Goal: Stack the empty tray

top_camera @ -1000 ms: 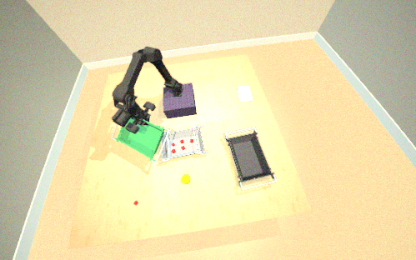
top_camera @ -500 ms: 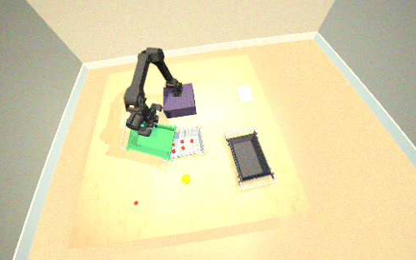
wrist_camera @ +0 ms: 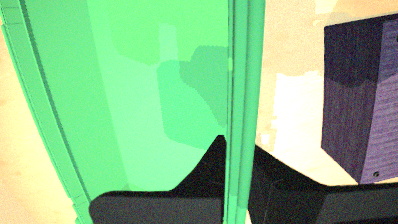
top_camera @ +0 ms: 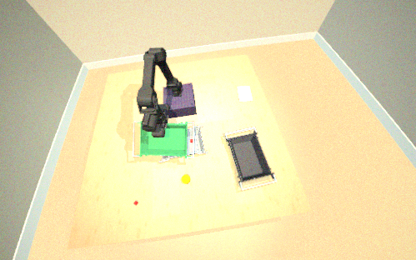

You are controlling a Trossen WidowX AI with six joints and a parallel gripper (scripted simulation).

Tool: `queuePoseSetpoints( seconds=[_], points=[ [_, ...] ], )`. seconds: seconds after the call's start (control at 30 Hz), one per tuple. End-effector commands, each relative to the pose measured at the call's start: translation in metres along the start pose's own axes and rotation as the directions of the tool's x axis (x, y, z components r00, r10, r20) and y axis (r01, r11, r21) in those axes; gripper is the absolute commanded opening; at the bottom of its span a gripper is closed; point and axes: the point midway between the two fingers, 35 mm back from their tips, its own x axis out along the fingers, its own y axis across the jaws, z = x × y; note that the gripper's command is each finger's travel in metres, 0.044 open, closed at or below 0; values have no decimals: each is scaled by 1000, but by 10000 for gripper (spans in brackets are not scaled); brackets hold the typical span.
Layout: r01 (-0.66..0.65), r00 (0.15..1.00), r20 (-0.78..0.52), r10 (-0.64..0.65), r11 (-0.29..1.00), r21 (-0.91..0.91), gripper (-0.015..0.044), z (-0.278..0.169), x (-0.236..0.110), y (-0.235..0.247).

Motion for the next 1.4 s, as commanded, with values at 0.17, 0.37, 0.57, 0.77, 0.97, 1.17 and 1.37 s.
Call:
queuePoseSetpoints(
  seconds=[0.17, 0.37, 0.57, 0.77, 0.97, 1.17, 1.37],
  points=[
    [-19, 1000, 1, 19, 991, -129, 0, -33, -4, -1],
    [-20, 1000, -1, 20, 977, -214, 0, -56, -5, -4],
    [-20, 1000, -2, 20, 972, -235, 0, -62, -5, -5],
    [-20, 1000, -2, 20, 972, -235, 0, -62, -5, -5],
    [-20, 1000, -2, 20, 972, -235, 0, -62, -5, -5],
    [-20, 1000, -2, 20, 972, -235, 0, -62, -5, -5],
    [-20, 1000, -2, 20, 972, -235, 0, -62, -5, -5]
  ],
)
